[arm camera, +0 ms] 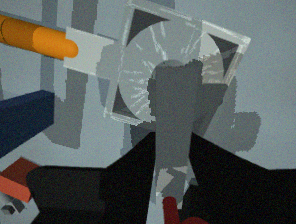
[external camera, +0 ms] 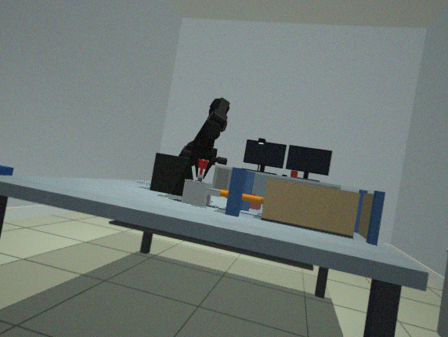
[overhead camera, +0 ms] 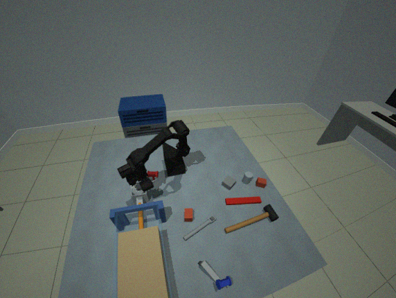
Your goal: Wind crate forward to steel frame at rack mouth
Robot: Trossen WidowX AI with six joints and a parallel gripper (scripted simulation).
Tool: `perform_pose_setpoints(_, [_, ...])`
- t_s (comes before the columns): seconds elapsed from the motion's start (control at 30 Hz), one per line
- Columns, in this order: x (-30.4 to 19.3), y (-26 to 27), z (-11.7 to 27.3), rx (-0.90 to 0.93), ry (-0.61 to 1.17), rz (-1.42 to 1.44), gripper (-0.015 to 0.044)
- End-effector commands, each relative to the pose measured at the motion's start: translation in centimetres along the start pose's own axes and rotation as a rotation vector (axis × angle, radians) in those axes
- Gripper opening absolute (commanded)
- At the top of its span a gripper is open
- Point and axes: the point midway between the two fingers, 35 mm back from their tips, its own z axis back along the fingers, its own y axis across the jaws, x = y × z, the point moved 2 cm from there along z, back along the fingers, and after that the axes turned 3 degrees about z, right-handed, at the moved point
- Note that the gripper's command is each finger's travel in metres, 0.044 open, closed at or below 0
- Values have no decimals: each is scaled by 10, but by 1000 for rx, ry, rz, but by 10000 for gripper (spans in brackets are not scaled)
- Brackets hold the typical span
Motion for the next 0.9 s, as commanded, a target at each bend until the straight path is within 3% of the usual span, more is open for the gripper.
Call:
perform_pose_setpoints(0.0, [1, 0, 1, -3, 4, 2, 0])
perform_pose_setpoints(0.87, [2, 2, -12, -2, 1, -35, 0])
